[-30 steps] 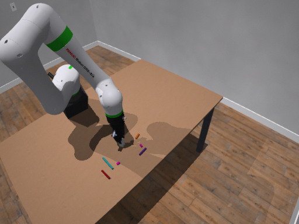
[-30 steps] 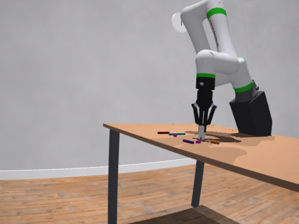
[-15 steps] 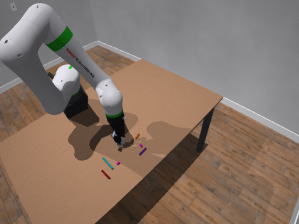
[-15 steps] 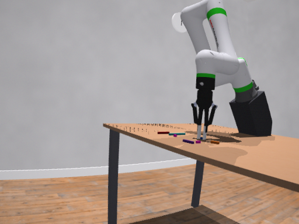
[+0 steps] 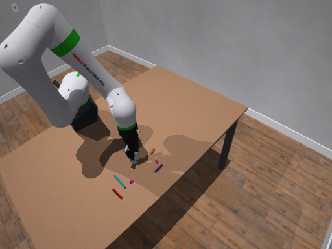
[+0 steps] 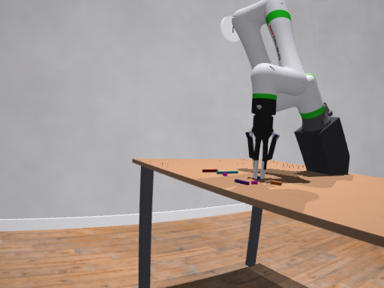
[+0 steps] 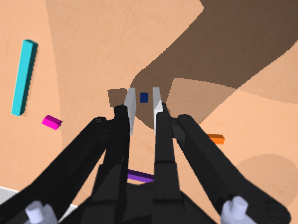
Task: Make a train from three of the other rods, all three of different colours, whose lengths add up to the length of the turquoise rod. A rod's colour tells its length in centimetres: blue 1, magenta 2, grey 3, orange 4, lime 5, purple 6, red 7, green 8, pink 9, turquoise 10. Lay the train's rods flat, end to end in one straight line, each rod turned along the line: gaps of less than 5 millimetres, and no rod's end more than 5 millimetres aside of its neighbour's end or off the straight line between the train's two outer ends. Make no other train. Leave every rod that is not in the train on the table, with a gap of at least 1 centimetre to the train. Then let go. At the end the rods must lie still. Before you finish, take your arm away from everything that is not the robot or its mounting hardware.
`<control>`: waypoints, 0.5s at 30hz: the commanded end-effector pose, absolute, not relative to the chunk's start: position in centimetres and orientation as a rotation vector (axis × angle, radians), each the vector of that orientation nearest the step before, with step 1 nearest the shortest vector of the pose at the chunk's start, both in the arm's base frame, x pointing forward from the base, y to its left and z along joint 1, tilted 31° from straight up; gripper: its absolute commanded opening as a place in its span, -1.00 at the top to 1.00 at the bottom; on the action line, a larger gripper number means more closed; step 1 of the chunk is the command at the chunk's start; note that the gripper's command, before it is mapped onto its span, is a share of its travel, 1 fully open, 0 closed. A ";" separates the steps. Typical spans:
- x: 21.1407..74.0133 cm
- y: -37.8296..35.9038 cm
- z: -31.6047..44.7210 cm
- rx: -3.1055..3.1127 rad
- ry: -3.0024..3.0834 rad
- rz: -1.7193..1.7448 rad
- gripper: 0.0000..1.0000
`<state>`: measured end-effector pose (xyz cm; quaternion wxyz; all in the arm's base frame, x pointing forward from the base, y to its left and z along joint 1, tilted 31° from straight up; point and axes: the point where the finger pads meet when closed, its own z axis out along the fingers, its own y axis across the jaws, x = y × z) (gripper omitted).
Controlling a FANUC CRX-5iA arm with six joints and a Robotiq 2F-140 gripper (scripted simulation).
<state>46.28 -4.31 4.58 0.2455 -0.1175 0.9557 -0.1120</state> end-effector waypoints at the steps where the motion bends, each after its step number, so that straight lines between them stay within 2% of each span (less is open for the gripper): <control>1: 45.9 -4.2 5.2 -0.321 2.608 -0.306 0.71; 15: 43.0 -3.3 10.3 -0.321 2.608 -0.306 0.71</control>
